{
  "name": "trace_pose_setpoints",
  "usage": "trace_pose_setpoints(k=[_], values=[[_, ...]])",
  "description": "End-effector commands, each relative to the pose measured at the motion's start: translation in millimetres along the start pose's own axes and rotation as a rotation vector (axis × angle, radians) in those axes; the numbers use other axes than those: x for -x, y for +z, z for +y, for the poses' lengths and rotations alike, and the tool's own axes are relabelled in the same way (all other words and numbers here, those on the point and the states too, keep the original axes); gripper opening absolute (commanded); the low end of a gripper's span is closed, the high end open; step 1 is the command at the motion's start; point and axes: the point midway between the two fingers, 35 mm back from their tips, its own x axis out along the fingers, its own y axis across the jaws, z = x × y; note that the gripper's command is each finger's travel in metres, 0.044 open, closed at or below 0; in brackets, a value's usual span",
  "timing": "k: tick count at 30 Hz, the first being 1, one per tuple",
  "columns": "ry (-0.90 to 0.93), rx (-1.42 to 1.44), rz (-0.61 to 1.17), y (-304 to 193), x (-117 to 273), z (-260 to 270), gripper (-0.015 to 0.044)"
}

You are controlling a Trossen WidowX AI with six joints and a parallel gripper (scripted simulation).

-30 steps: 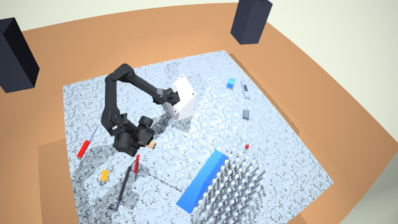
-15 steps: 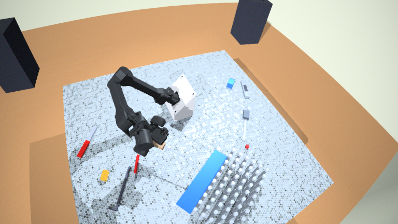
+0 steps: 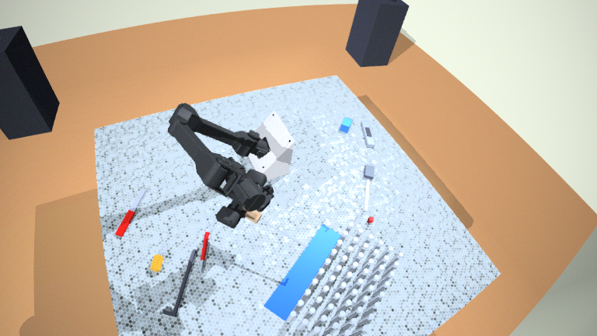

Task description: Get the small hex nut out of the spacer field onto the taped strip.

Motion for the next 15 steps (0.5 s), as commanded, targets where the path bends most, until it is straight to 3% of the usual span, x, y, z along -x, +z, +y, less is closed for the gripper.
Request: trace_pose_setpoints(k=[1,15], values=[[-0.061,-0.003,-0.002,12.4,5.6,9.4,0.0000],[-0.265,-0.023,-0.056,45.1,26.7,40.5,0.0000]])
